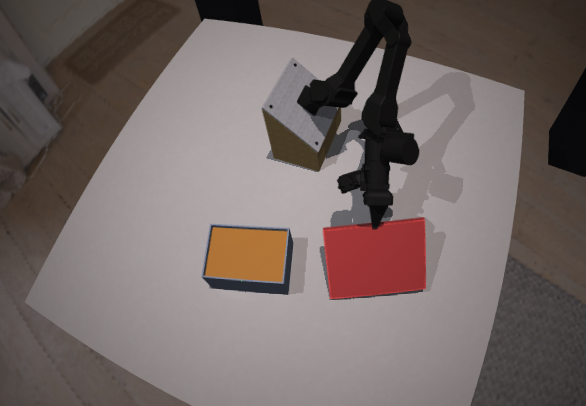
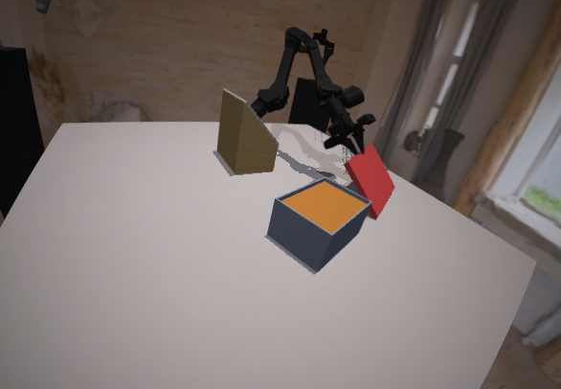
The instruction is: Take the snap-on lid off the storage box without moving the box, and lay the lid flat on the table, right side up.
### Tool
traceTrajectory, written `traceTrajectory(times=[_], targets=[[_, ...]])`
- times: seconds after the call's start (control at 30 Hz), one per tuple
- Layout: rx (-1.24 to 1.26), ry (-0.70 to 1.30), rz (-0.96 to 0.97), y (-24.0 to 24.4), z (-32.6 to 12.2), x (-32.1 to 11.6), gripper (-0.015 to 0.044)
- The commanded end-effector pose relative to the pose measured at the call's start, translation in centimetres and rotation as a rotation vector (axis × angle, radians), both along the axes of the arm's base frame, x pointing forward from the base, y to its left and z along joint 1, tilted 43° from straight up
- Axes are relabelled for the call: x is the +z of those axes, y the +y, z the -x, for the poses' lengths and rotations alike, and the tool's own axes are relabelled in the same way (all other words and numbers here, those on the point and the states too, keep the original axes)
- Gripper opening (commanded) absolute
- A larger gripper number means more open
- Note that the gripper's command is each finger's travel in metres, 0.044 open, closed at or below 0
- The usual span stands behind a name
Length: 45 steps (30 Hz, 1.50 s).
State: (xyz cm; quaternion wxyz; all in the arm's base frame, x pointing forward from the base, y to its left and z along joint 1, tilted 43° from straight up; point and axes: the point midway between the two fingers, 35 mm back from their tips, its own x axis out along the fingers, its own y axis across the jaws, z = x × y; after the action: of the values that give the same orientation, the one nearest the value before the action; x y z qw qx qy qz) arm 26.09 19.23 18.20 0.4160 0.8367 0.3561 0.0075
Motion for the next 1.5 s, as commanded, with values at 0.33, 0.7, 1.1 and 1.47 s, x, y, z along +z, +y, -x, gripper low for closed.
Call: traceTrajectory(times=[0.33,0.7,1.1,1.47], targets=[[-0.002,0.009,-0.002,0.8,0.0,-1.0,0.0],[-0.002,0.01,-0.003,1.4,0.0,-1.7,0.0],[-0.002,0.01,-0.003,2.1,0.0,-2.4,0.0],[-0.002,0.01,-0.003,2.7,-0.1,-3.0,0.0]])
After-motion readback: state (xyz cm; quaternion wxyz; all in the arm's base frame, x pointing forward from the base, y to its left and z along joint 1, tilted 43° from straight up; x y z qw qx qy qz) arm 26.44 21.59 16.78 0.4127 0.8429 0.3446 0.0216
